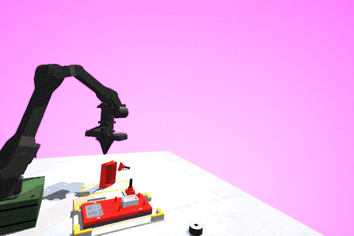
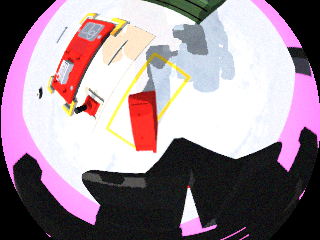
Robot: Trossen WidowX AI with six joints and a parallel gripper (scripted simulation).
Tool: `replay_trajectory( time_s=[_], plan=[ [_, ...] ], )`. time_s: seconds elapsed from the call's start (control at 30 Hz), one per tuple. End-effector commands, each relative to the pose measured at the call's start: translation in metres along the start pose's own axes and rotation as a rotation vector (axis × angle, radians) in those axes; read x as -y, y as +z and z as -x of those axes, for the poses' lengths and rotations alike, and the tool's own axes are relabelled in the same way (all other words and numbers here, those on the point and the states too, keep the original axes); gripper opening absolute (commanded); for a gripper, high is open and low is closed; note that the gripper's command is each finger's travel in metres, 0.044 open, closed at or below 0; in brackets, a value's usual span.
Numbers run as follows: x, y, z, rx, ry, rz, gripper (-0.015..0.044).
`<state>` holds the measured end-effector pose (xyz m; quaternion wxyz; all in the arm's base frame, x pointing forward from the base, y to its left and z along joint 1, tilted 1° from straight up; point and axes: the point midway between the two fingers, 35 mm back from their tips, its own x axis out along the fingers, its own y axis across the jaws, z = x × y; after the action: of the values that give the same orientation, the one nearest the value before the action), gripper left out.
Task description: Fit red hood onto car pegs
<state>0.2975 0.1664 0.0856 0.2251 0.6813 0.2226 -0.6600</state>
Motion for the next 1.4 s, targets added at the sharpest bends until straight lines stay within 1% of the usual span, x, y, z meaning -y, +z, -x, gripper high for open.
replay_trajectory(
  time_s=[0.0,0.27,1.37],
  plan=[
    [0.000,0.002,-0.010,0.012,-0.008,-0.013,0.0000],
    [0.000,0.003,-0.046,0.012,-0.008,-0.013,0.0000],
    [-0.023,0.001,-0.046,0.012,-0.005,-0.013,0.0000]
  ],
)
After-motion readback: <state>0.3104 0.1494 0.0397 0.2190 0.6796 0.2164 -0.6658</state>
